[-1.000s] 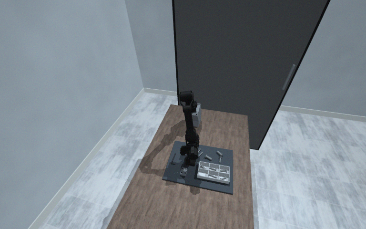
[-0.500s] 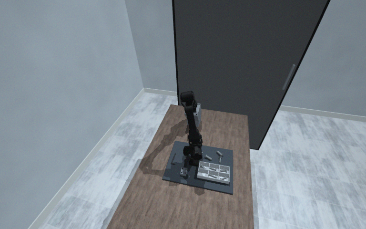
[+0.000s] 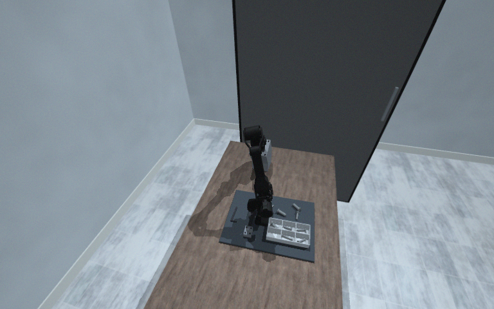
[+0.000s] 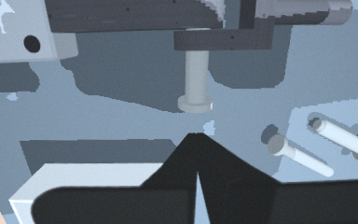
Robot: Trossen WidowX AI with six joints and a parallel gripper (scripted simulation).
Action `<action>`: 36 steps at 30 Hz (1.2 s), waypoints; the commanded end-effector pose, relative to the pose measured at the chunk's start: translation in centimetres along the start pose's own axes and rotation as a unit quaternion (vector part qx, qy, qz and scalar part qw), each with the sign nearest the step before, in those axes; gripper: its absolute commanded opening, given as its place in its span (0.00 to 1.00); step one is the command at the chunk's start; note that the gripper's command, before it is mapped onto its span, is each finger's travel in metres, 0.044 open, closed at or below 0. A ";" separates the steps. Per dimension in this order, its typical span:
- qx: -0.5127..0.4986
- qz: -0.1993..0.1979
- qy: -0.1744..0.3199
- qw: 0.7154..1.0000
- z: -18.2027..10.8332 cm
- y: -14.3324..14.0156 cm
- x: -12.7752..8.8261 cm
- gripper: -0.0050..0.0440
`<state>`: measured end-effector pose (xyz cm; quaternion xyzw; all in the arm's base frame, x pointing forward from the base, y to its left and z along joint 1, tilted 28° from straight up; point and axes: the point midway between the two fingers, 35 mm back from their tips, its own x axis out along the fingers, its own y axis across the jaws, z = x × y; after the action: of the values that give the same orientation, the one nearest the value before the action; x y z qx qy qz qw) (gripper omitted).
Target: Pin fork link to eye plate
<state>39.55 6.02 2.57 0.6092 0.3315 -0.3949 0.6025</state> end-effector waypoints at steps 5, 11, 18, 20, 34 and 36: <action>-0.002 -0.004 -0.002 1.000 0.0 -0.2 1.2 0.10; -0.002 -0.004 -0.002 1.000 0.0 -0.2 1.7 0.10; -0.002 -0.004 -0.002 1.000 0.0 -0.1 1.4 0.10; -0.002 -0.004 -0.002 1.000 0.0 -0.1 1.4 0.10; -0.002 -0.004 -0.002 1.000 0.2 -0.2 1.7 0.10; -0.002 -0.004 -0.002 1.000 0.3 -0.2 1.7 0.10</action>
<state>40.22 5.68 1.17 0.6070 0.3309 -0.3979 0.6031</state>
